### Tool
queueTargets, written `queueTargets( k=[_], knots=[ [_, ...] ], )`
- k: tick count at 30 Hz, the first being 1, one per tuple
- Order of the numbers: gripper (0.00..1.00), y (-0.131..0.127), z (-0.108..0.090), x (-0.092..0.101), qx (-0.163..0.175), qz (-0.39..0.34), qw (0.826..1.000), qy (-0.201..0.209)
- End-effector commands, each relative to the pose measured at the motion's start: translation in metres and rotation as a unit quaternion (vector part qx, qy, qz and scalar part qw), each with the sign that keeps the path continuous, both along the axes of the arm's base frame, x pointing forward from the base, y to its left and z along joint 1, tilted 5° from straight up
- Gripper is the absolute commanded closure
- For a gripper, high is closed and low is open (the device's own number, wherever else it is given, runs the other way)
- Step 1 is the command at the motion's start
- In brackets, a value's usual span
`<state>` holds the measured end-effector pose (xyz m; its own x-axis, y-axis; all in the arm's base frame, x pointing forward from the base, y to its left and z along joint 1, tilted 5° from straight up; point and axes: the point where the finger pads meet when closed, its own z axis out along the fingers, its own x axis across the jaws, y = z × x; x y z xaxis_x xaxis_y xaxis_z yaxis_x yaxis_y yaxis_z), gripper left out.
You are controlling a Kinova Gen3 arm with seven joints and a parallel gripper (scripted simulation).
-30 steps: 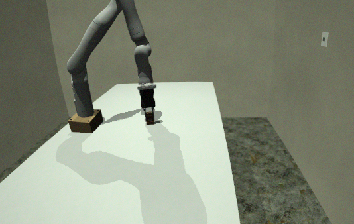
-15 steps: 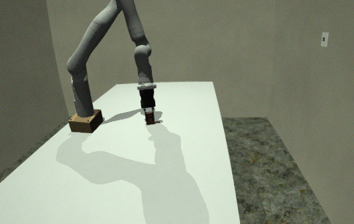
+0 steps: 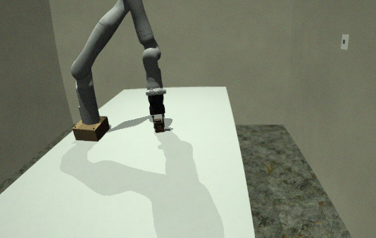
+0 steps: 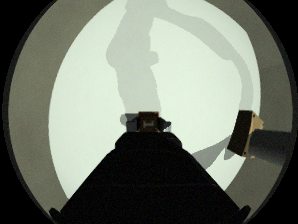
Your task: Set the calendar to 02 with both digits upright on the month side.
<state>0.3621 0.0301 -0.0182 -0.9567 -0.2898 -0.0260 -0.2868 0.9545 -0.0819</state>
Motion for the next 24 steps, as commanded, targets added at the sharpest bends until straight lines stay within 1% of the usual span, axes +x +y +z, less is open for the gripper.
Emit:
queueTargets(
  k=[1, 3, 4, 17, 20, 24],
  knots=[
    [0.16, 0.0, 0.0, 0.0, 0.0, 0.0, 1.0, -0.001],
    [0.16, 0.0, 0.0, 0.0, 0.0, 0.0, 1.0, -0.001],
    [0.1, 0.0, 0.0, 0.0, 0.0, 0.0, 1.0, -0.001],
    [0.1, 0.0, 0.001, 0.0, 0.0, 0.0, 1.0, -0.001],
    [0.1, 0.001, 0.006, 0.0, 0.0, 0.0, 1.0, -0.001],
    [0.1, 0.002, 0.019, -0.001, 0.0, 0.0, 1.0, -0.001]
  ],
)
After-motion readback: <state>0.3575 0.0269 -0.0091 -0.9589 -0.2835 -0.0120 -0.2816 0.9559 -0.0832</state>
